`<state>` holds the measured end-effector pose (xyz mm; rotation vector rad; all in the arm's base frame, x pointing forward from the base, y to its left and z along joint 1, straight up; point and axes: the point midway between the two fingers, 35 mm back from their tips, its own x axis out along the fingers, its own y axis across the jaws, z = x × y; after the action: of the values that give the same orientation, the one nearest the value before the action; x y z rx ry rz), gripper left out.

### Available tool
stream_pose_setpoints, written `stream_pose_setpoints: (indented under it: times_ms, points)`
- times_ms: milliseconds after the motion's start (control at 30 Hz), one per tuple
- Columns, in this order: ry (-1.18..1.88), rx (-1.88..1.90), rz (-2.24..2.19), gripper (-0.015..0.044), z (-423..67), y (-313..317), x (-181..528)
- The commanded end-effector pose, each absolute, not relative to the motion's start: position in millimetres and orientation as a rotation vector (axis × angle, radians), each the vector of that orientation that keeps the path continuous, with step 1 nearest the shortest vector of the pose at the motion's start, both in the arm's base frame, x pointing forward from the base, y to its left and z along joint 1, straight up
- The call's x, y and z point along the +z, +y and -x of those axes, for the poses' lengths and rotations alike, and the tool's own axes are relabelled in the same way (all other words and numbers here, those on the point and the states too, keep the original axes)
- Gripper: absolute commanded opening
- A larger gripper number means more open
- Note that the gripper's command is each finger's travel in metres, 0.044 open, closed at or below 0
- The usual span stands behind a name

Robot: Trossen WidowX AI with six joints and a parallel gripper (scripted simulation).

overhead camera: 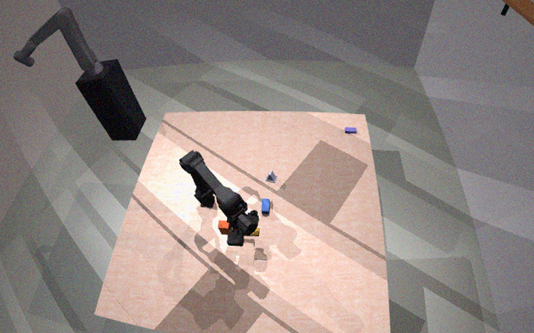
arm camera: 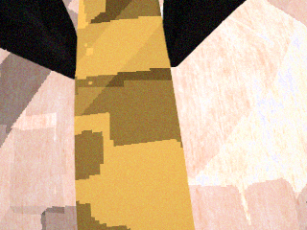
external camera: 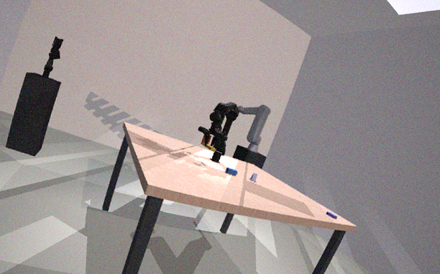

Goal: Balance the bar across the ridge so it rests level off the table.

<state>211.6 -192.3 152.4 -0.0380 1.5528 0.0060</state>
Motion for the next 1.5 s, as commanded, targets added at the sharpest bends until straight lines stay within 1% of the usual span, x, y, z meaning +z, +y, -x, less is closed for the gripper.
stream_pose_setpoints:
  times_ms: [0, 767, 1467]
  points:
    - [1.547, -0.006, 0.026, 0.0, -223.9, -184.2, 154.8]
    - [1.54, -0.04, -0.019, 0.0, -278.1, -131.7, 157.8]
    - [1.536, -0.071, -0.061, 0.0, -316.0, -70.1, 159.5]
